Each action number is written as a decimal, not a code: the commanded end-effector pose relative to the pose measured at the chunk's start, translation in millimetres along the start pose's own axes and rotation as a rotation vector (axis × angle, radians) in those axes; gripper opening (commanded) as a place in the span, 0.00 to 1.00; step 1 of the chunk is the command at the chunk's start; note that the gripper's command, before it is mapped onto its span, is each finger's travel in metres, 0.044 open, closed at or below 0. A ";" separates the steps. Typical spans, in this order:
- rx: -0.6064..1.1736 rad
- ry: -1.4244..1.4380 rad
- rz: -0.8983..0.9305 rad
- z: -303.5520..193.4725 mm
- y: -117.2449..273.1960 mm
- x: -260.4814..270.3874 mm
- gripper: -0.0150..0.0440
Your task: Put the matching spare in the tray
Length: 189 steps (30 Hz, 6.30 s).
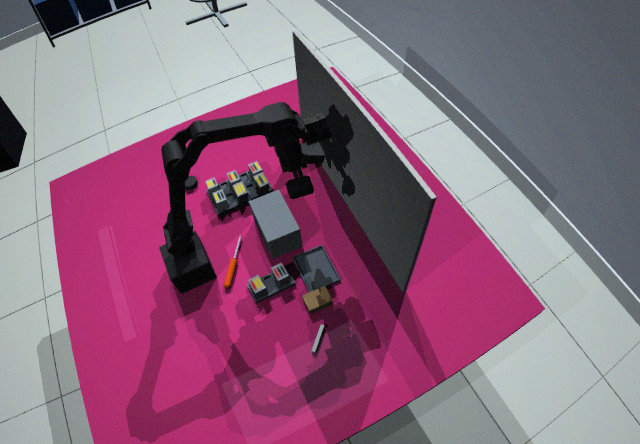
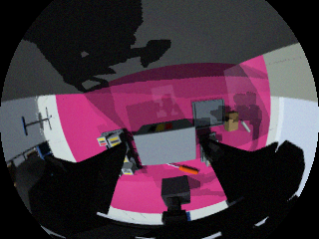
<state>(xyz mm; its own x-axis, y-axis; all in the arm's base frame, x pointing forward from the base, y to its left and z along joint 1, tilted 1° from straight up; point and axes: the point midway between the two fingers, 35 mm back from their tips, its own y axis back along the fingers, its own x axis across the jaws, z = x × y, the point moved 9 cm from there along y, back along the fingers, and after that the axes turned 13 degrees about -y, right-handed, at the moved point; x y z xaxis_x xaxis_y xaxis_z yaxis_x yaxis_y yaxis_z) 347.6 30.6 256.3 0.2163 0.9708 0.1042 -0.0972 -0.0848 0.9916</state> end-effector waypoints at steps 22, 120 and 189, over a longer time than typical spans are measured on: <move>0.043 0.152 -0.106 3.7 -81.3 17.5 1.00; 0.123 1.743 -0.023 -224.1 -205.0 175.0 0.76; 0.121 1.743 -0.021 -224.3 -205.8 174.9 0.25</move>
<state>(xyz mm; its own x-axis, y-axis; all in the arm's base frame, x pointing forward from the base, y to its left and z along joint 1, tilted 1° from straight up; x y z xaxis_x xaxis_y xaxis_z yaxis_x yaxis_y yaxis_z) 187.3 267.8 48.8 -0.9985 0.0493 -0.0236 -0.0240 -0.0064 0.9997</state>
